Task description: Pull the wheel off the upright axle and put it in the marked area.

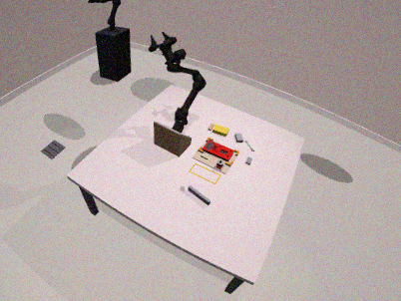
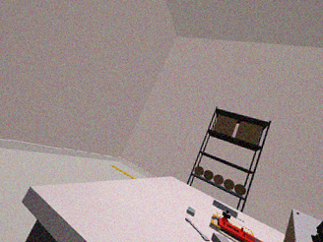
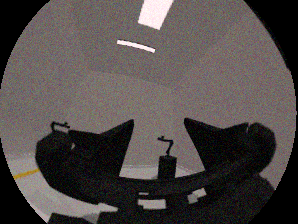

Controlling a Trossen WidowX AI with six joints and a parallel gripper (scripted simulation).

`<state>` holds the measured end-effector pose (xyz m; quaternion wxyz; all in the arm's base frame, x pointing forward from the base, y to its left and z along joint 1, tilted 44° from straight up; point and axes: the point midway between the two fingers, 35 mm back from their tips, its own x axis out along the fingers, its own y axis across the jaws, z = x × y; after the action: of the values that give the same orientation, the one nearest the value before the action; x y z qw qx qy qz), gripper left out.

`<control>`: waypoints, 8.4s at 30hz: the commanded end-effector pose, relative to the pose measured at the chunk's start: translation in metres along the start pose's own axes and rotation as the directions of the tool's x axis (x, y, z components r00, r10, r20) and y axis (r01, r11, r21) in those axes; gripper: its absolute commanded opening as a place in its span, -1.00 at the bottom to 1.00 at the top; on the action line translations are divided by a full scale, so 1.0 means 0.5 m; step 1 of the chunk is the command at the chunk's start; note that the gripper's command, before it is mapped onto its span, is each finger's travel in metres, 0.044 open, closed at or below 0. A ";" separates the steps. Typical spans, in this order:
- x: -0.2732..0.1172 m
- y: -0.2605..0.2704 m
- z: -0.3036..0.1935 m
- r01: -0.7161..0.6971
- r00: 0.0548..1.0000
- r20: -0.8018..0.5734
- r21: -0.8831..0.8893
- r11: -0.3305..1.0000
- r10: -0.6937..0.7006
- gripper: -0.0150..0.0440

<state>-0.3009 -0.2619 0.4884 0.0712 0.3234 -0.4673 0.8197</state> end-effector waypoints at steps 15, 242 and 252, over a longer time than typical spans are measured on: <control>-0.071 0.120 0.147 -0.223 0.959 0.186 0.020 0.975 0.216 0.53; -1.694 -0.039 -0.058 0.228 -0.668 -0.740 -0.310 -0.923 0.083 -0.49; -1.689 -0.039 -0.053 0.227 -0.669 -0.739 -0.309 -0.923 0.083 -0.49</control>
<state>0.3536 -0.0709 -0.0127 0.6909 0.3065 0.6169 0.2196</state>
